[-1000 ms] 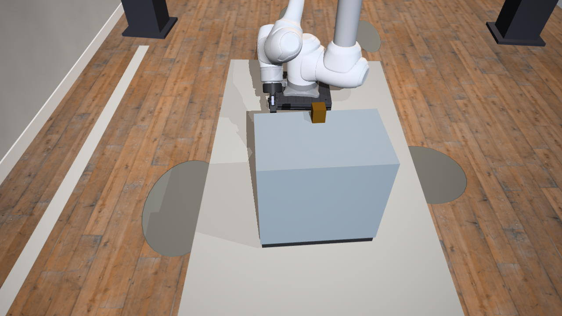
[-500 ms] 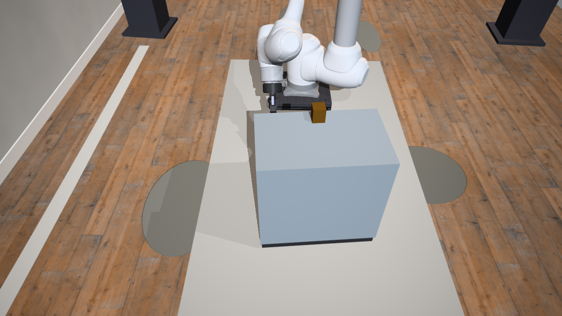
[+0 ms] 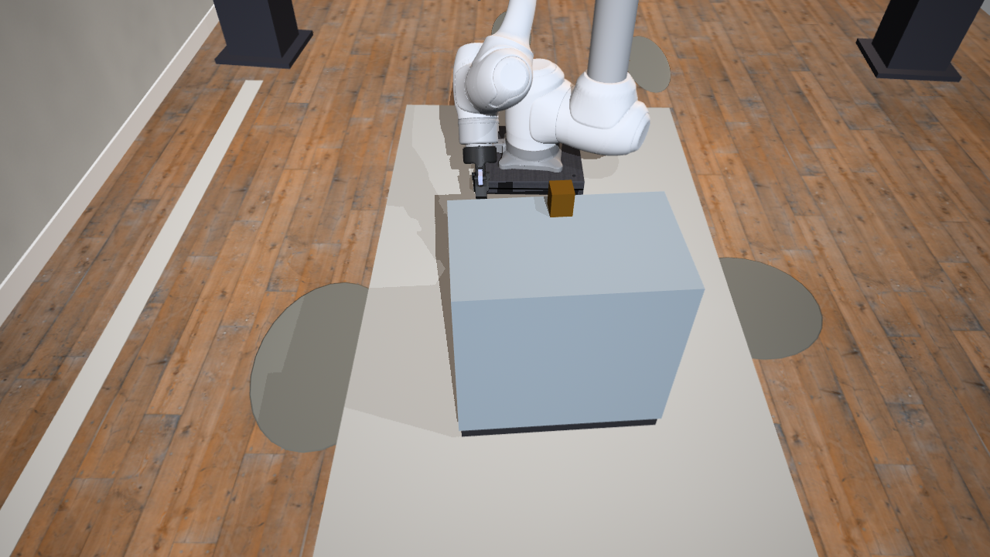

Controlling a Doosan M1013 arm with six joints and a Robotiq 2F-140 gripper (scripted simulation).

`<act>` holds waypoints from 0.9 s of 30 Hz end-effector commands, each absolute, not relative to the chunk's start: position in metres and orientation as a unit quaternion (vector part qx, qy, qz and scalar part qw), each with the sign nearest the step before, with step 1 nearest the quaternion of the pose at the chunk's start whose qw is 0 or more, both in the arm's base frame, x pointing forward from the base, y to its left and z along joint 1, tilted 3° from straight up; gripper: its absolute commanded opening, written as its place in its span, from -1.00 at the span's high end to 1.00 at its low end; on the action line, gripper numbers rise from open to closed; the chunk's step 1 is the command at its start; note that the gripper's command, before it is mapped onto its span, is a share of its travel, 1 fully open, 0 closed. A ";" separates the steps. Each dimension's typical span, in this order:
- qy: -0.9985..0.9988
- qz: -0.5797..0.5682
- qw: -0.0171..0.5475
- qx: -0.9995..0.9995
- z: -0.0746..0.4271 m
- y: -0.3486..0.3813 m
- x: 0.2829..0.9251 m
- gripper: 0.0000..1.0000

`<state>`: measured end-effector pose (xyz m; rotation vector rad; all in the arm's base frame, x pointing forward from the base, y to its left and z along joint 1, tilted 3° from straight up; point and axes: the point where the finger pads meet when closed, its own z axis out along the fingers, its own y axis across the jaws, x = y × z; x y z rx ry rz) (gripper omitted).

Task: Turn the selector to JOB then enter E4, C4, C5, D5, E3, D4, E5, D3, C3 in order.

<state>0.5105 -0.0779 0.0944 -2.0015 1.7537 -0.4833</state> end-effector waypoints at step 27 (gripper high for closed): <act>0.633 -0.174 0.217 -0.722 0.134 -0.082 0.486 0.33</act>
